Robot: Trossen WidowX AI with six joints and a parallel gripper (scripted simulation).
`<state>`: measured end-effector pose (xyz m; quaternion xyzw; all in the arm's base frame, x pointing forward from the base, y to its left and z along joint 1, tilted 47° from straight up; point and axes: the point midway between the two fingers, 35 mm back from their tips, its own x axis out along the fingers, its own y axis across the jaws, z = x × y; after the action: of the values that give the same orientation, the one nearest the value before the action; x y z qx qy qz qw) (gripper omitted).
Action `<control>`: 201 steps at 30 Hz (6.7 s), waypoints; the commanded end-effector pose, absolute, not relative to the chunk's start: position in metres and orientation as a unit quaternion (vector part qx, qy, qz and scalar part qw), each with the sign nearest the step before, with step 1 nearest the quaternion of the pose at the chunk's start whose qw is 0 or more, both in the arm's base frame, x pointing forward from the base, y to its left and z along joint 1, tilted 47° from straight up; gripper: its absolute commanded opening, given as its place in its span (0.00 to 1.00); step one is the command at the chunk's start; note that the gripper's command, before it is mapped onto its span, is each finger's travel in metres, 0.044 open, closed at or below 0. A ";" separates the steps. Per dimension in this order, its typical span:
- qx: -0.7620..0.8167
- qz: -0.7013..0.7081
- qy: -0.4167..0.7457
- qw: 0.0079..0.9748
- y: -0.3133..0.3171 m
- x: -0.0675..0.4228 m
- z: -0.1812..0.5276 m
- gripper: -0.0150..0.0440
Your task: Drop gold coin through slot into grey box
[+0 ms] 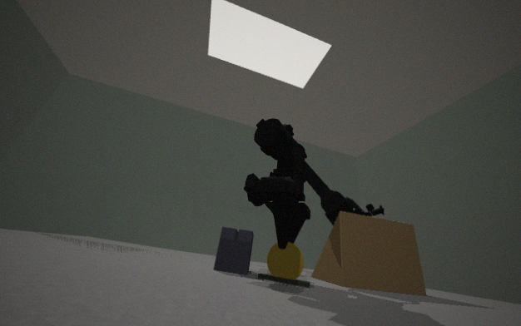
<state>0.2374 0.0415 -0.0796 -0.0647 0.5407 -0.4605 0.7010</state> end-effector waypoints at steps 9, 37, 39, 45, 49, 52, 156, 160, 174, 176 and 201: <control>-0.072 -0.461 0.541 0.700 0.025 0.235 -0.092 0.53; -0.073 -0.462 0.540 0.700 0.010 0.233 -0.105 0.25; -0.073 -0.462 0.540 0.700 0.010 0.233 -0.105 0.25; -0.072 -0.461 0.541 0.700 0.018 0.235 -0.098 0.25; -0.071 -0.461 0.541 0.700 0.026 0.236 -0.093 0.25; -0.071 -0.460 0.541 0.700 0.031 0.237 -0.088 0.25; 0.338 -0.685 0.189 0.617 0.047 0.286 -0.002 0.25; 0.338 -0.685 0.188 0.618 0.041 0.291 0.004 0.25; 0.336 -0.686 0.184 0.618 0.018 0.308 0.026 0.25; 0.336 -0.686 0.184 0.618 0.016 0.308 0.027 0.25; 0.334 -0.688 0.187 0.617 0.016 0.310 0.030 0.25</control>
<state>0.3074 0.0158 0.0276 0.3351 0.1863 -0.6896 0.6143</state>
